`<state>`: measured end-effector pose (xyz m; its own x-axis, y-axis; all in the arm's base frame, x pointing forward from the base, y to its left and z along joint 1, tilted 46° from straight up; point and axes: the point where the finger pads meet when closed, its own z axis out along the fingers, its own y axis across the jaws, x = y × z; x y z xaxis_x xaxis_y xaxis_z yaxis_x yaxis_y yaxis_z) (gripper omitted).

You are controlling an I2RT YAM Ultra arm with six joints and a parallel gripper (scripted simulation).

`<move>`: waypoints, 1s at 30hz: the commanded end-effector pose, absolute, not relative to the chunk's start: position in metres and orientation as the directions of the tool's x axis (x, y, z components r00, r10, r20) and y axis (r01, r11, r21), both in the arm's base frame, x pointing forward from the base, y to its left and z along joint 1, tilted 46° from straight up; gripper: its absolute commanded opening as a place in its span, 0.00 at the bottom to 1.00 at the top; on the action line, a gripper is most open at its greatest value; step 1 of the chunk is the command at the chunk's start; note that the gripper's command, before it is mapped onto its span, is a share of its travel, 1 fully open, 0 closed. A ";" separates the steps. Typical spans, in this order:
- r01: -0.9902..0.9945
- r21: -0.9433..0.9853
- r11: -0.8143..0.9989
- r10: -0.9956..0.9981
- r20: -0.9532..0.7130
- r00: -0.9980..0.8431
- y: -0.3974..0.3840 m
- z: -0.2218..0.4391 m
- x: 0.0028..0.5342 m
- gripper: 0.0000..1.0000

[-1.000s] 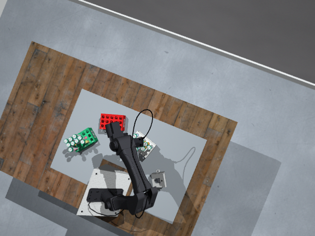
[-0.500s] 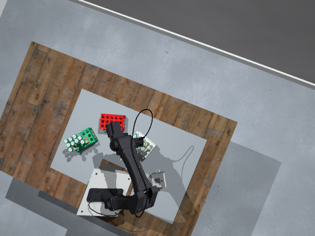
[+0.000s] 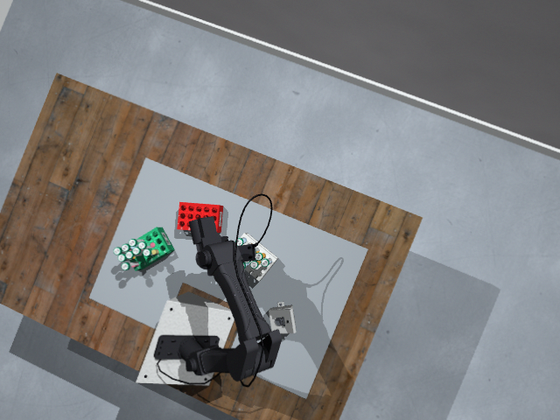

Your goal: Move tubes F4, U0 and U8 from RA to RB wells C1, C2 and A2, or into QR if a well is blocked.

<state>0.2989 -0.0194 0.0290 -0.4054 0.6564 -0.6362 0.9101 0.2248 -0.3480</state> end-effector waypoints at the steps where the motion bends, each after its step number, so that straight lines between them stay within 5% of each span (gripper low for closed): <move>1: 0.909 -0.332 0.253 0.642 -0.645 -0.414 -0.014 0.026 0.305 0.00; 30: 0.914 -0.328 0.238 0.654 -0.641 -0.401 -0.017 0.028 0.303 0.00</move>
